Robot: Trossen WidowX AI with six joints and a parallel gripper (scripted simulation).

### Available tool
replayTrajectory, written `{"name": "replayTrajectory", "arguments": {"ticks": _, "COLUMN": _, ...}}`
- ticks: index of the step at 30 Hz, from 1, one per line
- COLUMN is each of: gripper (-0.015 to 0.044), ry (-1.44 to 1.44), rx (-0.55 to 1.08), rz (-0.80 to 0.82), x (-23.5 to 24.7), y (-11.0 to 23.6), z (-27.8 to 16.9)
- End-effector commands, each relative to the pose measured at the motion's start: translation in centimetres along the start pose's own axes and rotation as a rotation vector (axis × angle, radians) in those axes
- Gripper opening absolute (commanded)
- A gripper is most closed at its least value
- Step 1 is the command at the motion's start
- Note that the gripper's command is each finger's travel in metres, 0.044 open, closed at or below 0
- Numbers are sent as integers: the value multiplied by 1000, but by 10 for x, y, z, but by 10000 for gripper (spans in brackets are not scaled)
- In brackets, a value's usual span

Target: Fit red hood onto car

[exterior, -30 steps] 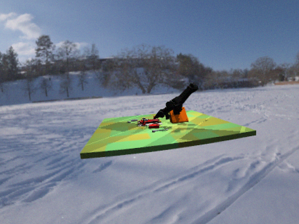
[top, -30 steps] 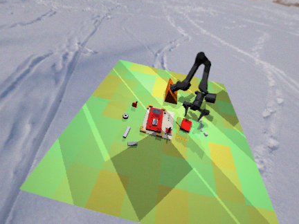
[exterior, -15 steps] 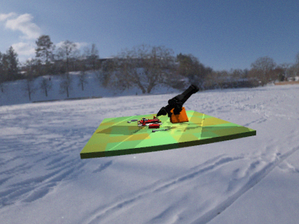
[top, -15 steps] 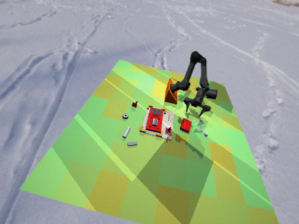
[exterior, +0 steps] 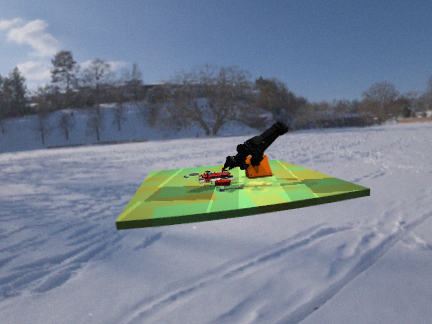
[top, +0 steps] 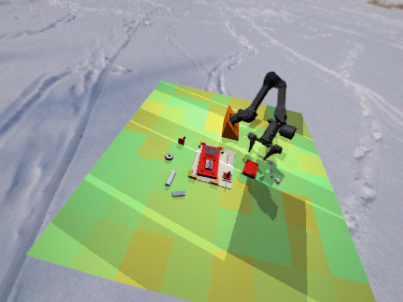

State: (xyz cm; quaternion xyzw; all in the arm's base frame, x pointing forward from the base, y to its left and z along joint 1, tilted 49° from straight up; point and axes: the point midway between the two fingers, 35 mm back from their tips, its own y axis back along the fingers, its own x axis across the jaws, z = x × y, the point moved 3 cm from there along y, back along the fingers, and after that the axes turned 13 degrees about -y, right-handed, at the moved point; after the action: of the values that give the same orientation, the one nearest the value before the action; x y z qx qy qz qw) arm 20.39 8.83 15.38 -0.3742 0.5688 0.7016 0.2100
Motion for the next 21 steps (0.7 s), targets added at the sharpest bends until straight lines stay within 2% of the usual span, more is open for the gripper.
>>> {"name": "replayTrajectory", "arguments": {"ticks": 1, "gripper": 440, "ry": -351, "rx": -38, "rz": 175, "x": -2, "y": -10, "z": -1}}
{"name": "replayTrajectory", "arguments": {"ticks": 8, "gripper": 440, "ry": -1199, "rx": 8, "rz": 571, "x": -9, "y": -28, "z": -7}}
{"name": "replayTrajectory", "arguments": {"ticks": 17, "gripper": 440, "ry": -2292, "rx": 296, "rz": 1075, "x": -34, "y": -51, "z": -31}}
{"name": "replayTrajectory", "arguments": {"ticks": 19, "gripper": 440, "ry": -2424, "rx": 349, "rz": 1142, "x": -38, "y": -55, "z": -37}}
{"name": "replayTrajectory", "arguments": {"ticks": 21, "gripper": 440, "ry": -2441, "rx": 356, "rz": 1150, "x": -38, "y": -55, "z": -37}}
